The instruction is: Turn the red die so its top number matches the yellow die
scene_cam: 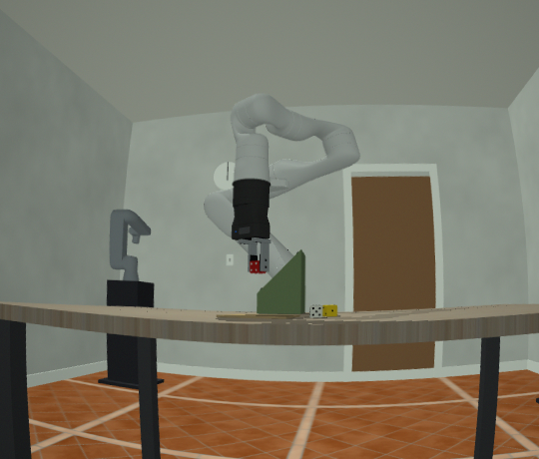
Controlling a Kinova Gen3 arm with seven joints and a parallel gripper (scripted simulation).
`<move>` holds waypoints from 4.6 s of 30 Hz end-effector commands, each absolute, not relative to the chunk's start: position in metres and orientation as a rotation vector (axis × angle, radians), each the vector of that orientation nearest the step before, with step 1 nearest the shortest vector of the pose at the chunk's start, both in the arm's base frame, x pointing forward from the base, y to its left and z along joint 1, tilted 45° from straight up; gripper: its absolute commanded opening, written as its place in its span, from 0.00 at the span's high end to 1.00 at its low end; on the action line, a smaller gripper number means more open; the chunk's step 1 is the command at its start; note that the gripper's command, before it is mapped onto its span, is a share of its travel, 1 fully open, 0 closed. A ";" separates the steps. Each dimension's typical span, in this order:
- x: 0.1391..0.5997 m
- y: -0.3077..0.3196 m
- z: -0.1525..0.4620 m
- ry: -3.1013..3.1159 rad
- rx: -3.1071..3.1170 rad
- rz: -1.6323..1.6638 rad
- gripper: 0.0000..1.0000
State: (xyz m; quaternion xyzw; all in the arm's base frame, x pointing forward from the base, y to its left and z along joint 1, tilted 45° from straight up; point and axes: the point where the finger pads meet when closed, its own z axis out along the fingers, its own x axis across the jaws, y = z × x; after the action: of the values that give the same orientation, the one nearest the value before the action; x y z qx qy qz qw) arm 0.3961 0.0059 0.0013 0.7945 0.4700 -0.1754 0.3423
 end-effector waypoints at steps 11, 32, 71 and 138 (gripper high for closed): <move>0.407 0.006 0.016 1.196 2.084 -0.409 0.51; 0.444 -0.018 0.101 0.946 2.205 -0.189 0.51; 0.353 -0.258 0.415 -0.333 2.285 0.471 0.51; -0.373 -0.228 0.299 -2.589 0.693 0.769 0.51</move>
State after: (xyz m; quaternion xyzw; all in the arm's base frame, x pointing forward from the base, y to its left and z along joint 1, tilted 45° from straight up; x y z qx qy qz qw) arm -0.3498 -0.2586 0.3333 -0.3014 0.8917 -0.2687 -0.2043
